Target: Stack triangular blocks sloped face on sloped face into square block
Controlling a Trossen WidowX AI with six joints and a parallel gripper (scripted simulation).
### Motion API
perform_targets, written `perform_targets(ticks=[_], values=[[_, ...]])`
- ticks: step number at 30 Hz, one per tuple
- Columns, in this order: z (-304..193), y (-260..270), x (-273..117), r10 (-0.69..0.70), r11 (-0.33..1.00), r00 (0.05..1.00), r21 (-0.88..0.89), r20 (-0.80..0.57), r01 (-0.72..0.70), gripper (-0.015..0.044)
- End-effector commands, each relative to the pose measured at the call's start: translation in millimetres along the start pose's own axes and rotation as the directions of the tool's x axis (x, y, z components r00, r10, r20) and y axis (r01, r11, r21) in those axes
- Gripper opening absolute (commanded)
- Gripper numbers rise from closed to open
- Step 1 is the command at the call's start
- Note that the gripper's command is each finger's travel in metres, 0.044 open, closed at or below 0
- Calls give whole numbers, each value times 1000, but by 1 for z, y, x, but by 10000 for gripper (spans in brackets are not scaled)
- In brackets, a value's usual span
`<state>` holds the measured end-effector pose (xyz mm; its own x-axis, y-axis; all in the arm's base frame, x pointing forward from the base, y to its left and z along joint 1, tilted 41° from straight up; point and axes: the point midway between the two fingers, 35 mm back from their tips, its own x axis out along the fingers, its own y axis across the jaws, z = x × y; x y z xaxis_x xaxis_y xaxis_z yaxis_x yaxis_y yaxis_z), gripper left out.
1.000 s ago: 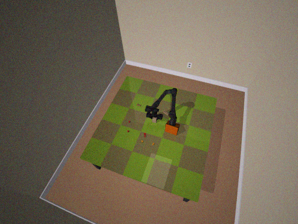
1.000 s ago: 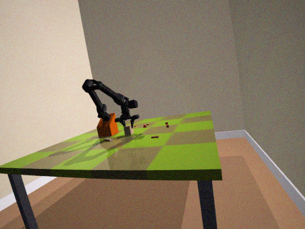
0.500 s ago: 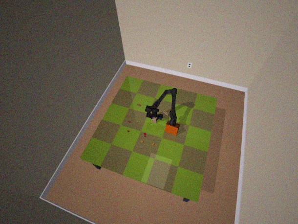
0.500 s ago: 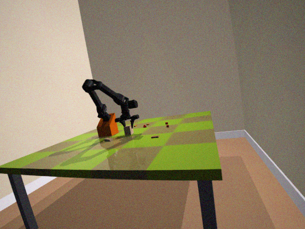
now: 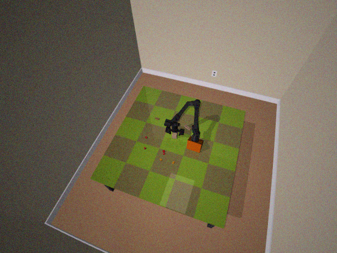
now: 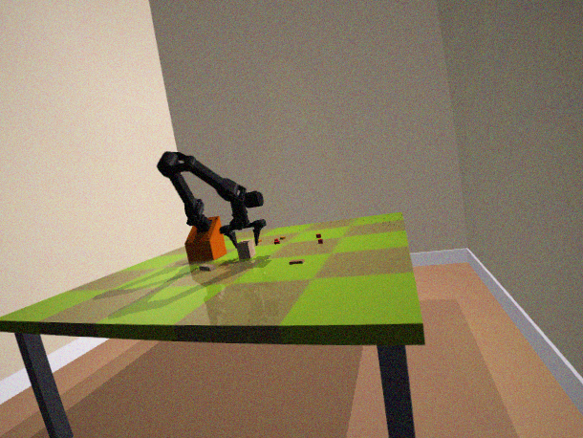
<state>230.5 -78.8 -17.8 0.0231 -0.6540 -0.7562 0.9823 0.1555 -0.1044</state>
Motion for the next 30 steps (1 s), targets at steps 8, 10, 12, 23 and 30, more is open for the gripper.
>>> perform_targets(ticks=[8,10,12,23,30], values=[[-3,8,-50,3,1000,1000,-1,-11,-3,440],[-2,5,-85,2,1000,1000,-1,-10,-2,440],[-1,1,-107,0,1000,1000,-1,-5,0,440],[-1,3,-105,4,1000,1000,-8,0,-4,440],[-1,3,-105,4,1000,1000,-8,0,-4,440]])
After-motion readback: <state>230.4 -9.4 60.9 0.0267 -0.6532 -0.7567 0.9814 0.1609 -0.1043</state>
